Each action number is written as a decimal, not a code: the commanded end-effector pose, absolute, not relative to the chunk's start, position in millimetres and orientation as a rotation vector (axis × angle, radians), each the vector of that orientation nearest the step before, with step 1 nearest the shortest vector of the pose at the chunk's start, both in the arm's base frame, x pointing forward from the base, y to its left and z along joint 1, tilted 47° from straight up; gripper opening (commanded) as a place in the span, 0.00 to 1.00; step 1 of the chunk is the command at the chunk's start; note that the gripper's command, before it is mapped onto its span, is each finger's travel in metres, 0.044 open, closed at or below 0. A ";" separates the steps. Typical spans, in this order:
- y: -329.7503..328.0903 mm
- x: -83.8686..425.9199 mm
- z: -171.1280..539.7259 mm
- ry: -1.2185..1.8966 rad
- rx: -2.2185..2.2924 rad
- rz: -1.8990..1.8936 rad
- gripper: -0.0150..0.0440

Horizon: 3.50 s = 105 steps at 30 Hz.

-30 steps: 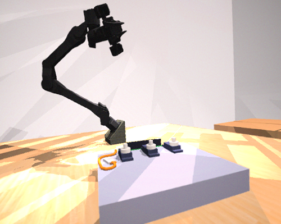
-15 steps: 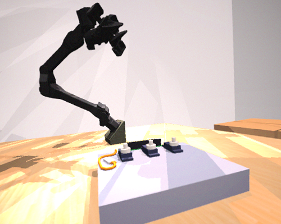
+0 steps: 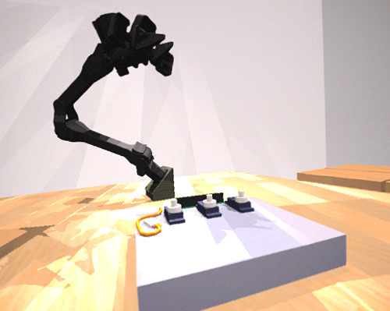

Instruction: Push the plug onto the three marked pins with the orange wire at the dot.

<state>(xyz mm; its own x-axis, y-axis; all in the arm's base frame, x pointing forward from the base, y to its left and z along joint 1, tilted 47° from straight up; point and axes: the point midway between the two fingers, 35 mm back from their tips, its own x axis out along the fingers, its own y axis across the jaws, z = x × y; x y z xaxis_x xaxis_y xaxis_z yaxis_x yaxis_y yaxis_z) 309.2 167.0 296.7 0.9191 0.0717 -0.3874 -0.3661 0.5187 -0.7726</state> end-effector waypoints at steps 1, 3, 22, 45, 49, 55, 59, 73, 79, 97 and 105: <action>155.0 315.0 297.1 0.316 -0.901 0.244 0.45; 148.4 317.8 297.7 0.309 -0.853 0.231 0.45; 77.7 332.4 308.8 0.184 -0.400 0.098 0.45; -2.7 320.4 322.4 -0.024 0.000 -0.017 0.45; -10.8 334.5 308.7 0.080 -0.002 -0.068 0.45; -25.2 354.5 282.7 0.264 -0.018 -0.157 0.45; -34.8 364.5 264.8 0.386 -0.037 -0.215 0.45; -67.5 380.3 205.1 0.808 -0.156 -0.404 0.45; -80.7 379.9 183.5 0.984 -0.232 -0.474 0.45; -116.7 369.0 139.9 1.489 -0.550 -0.621 0.45; -124.7 366.9 133.7 1.607 -0.649 -0.638 0.45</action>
